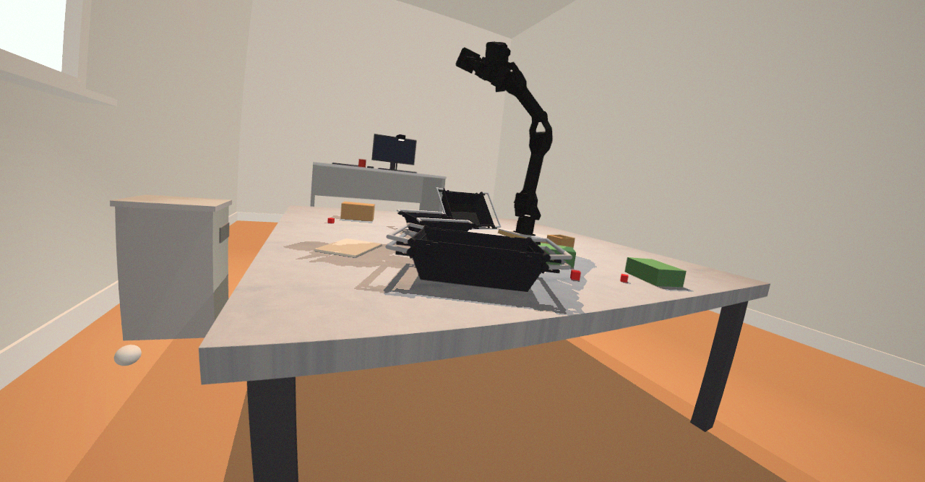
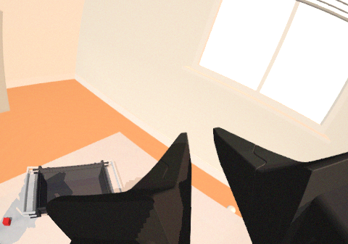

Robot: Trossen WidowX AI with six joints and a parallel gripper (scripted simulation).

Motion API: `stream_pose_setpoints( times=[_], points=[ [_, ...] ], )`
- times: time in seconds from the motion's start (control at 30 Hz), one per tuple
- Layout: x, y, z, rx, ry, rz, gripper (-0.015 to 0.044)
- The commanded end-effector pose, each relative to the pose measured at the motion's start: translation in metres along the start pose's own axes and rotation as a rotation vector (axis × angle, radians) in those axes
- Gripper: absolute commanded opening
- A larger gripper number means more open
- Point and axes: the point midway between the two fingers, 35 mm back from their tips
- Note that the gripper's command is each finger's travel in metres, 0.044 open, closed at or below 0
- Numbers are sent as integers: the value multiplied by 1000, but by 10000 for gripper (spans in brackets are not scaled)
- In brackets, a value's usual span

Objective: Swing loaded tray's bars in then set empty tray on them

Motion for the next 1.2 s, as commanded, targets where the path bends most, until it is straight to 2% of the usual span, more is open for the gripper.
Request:
stream_pose_setpoints(
  times=[0.0,0.23,0.5,0.63,0.9,1.03,1.17],
  points=[
    [-6,54,-27,168,-20,-82,80],
    [-12,175,-55,522,-60,-251,80],
    [-10,284,-53,805,-79,-454,80],
    [-4,338,-41,963,-100,-540,80],
    [23,449,9,1345,-193,-722,80],
    [37,484,32,1488,-255,-784,80],
    [39,486,34,1499,-262,-789,80]
  ],
)
Point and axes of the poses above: the point midway between the two fingers, 35 mm back from their tips, its own z axis back along the fingers, its own x axis across the jaws, y = z × x, and after that the axes turned 12 degrees about z, right-handed
